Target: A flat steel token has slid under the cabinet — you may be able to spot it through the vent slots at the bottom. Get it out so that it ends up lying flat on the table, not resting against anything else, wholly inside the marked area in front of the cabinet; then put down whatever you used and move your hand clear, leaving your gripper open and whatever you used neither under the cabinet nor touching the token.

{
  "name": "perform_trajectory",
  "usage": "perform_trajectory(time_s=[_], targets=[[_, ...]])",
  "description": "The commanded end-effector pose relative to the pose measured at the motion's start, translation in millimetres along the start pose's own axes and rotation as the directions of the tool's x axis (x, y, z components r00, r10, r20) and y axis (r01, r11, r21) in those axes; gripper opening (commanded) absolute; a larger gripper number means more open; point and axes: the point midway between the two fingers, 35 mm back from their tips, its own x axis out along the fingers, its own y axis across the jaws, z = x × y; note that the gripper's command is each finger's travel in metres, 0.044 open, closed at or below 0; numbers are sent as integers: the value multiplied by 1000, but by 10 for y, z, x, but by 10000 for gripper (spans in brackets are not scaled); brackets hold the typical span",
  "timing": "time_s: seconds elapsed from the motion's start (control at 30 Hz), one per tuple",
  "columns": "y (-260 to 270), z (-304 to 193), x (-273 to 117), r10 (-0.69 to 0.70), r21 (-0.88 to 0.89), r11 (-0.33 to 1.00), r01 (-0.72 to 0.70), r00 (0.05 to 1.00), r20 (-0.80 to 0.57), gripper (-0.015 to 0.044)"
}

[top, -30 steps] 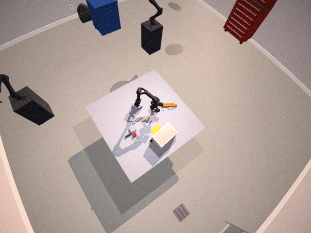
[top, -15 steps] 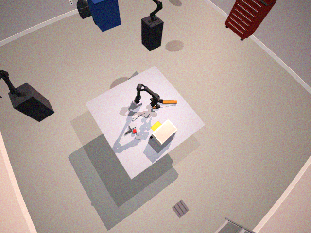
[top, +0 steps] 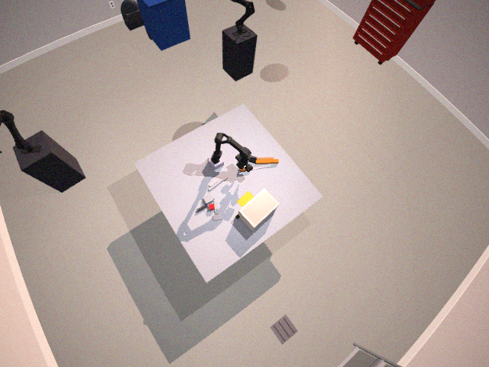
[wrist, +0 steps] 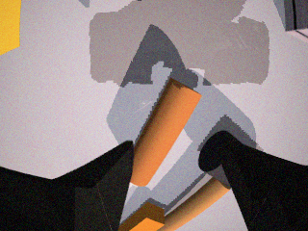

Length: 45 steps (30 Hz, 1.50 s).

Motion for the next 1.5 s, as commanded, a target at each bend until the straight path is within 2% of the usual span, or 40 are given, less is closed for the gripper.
perform_trajectory(time_s=[0.0, 1.47], targets=[[-3, 2, 0, -2, -34, 999, 3, 1000, 1, 270], [1, -1, 0, -2, -376, 927, 3, 1000, 1, 270]])
